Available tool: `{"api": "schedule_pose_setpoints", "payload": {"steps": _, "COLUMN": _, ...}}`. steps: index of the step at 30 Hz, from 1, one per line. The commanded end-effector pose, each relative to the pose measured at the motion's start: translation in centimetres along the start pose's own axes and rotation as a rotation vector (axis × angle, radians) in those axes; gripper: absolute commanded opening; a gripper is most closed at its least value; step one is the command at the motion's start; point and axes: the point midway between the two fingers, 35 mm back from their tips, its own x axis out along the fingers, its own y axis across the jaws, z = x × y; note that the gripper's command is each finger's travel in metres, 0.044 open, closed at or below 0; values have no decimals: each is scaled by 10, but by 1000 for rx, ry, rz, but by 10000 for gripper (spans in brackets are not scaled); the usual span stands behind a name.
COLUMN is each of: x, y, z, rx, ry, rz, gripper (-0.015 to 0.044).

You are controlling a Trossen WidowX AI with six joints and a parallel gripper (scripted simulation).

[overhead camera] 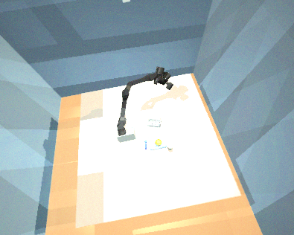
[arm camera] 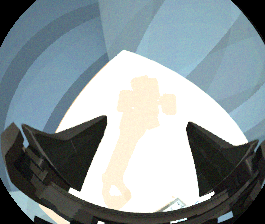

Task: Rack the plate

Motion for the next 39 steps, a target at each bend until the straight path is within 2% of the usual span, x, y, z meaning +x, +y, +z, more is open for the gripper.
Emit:
{"api": "schedule_pose_setpoints", "payload": {"steps": 1, "x": 0, "y": -1, "z": 0, "rx": 0, "ry": 2, "rz": -2, "gripper": 400}}
{"api": "schedule_pose_setpoints", "payload": {"steps": 5, "x": 0, "y": -34, "z": -10, "rx": 9, "ry": 40, "rz": -59, "gripper": 400}}
{"api": "schedule_pose_setpoints", "payload": {"steps": 12, "x": -16, "y": -143, "z": -53, "rx": 53, "ry": 191, "rz": -226, "gripper": 400}}
{"api": "schedule_pose_setpoints", "payload": {"steps": 24, "x": -96, "y": -292, "z": -168, "rx": 201, "ry": 511, "rz": -359, "gripper": 400}}
{"api": "schedule_pose_setpoints", "payload": {"steps": 31, "x": -157, "y": -335, "z": -246, "rx": 336, "ry": 674, "rz": -303, "gripper": 400}}
{"api": "schedule_pose_setpoints", "payload": {"steps": 39, "x": -217, "y": -342, "z": -320, "rx": 492, "ry": 768, "rz": -143, "gripper": 400}}
